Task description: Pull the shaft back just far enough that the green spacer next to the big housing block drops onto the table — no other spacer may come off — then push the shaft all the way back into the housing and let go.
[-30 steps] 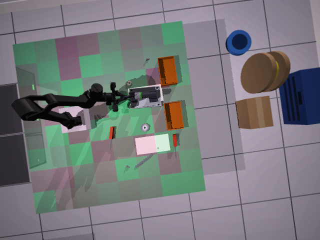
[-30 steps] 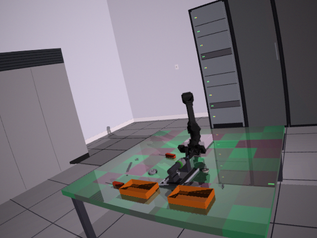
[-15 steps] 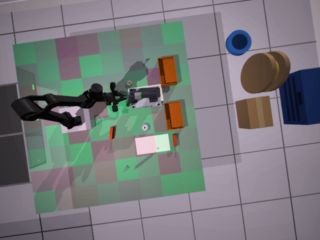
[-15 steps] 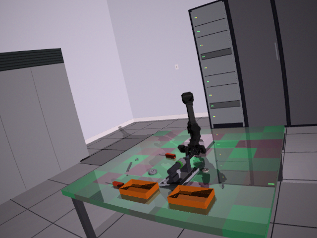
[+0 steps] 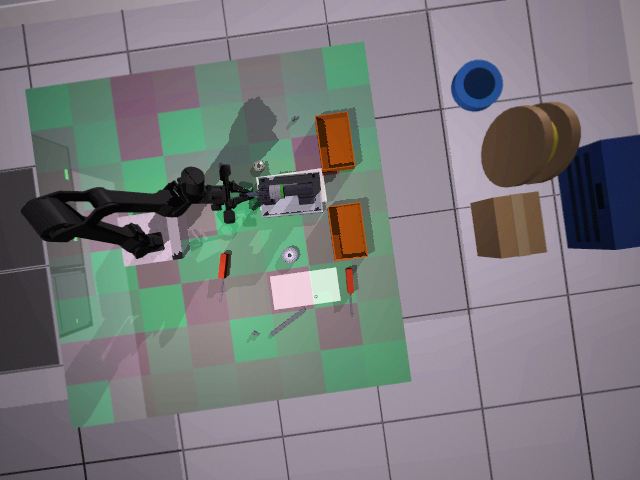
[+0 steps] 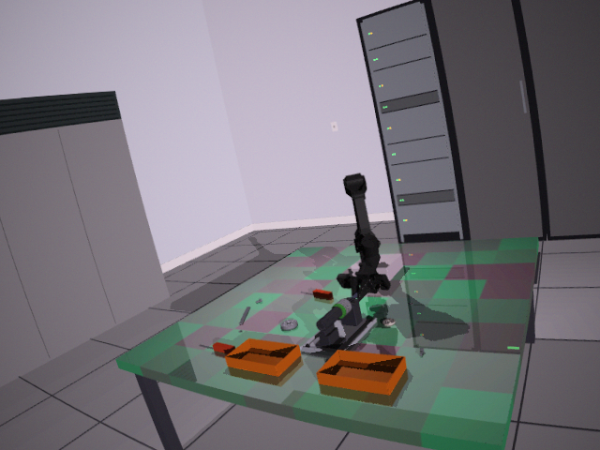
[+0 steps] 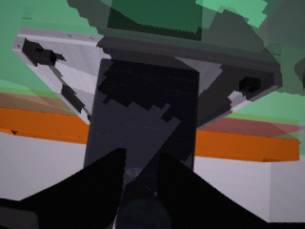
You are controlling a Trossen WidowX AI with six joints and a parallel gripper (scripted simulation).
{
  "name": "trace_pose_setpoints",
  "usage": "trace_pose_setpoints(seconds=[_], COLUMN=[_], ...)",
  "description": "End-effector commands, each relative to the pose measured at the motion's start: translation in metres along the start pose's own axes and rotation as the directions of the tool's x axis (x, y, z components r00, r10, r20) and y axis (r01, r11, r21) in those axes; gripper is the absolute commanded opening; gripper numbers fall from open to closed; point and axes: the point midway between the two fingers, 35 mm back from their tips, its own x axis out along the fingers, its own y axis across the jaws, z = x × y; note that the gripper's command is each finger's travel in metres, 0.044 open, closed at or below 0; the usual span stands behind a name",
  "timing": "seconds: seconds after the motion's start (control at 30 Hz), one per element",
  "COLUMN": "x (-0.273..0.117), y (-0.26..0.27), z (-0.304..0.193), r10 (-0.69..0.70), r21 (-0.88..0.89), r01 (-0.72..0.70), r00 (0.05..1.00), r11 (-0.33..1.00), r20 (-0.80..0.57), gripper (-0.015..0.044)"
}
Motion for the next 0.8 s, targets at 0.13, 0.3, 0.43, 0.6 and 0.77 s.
trace_pose_setpoints(seconds=[0.13,0.3,0.43,0.6,0.77], x=[-0.0018,-0.0024,-0.0028,-0.0034,-0.0040], y=[0.0004,0.0004,0.0004,0.0004,0.0004], z=[0.0016,0.0019,0.0022,0.0025,0.0029], r10=[0.002,0.002,0.002,0.002,0.002], r21=[0.003,0.003,0.003,0.003,0.003], r01=[-0.002,-0.002,-0.002,-0.002,-0.002], r00=[1.000,1.000,1.000,1.000,1.000], r11=[1.000,1.000,1.000,1.000,1.000], r20=[0.001,0.001,0.001,0.001,0.001], gripper=[0.0000,0.0000,0.0000,0.0000,0.0000])
